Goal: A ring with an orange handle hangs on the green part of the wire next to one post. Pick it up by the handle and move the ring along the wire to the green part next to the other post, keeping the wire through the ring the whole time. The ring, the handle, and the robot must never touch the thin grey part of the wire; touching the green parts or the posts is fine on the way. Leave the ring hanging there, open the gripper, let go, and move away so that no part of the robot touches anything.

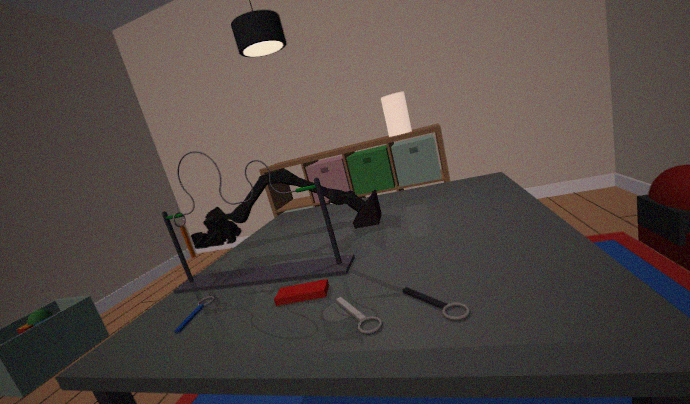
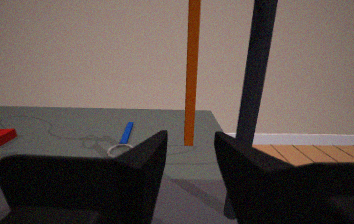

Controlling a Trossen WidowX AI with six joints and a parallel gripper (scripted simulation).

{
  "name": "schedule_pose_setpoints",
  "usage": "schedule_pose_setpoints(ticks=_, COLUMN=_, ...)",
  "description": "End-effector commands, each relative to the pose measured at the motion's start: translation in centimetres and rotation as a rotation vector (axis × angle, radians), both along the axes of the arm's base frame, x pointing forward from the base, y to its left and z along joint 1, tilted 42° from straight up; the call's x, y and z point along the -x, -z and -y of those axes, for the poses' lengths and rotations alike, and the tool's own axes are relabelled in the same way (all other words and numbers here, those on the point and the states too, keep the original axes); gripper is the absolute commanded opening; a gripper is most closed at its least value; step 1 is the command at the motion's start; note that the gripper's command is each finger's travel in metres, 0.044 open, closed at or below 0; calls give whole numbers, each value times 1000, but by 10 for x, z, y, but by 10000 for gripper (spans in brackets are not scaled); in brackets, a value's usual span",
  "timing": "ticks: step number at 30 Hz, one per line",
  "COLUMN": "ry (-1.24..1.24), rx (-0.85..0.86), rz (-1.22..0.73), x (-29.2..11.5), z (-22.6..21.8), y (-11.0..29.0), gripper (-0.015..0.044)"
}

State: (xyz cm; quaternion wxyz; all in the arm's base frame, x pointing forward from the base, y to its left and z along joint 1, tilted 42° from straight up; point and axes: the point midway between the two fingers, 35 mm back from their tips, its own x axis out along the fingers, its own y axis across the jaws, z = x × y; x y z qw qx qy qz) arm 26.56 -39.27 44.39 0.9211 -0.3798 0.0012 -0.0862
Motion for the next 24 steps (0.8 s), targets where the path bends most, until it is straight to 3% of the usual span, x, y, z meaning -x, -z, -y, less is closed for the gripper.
schedule_pose_setpoints(ticks=1, ry=1, rx=-1, rz=-2, x=-8, z=3, y=1, gripper=160)
schedule_pose_setpoints(ticks=24, ry=1, rx=-2, rz=2, x=-44, z=11, y=-3, gripper=160)
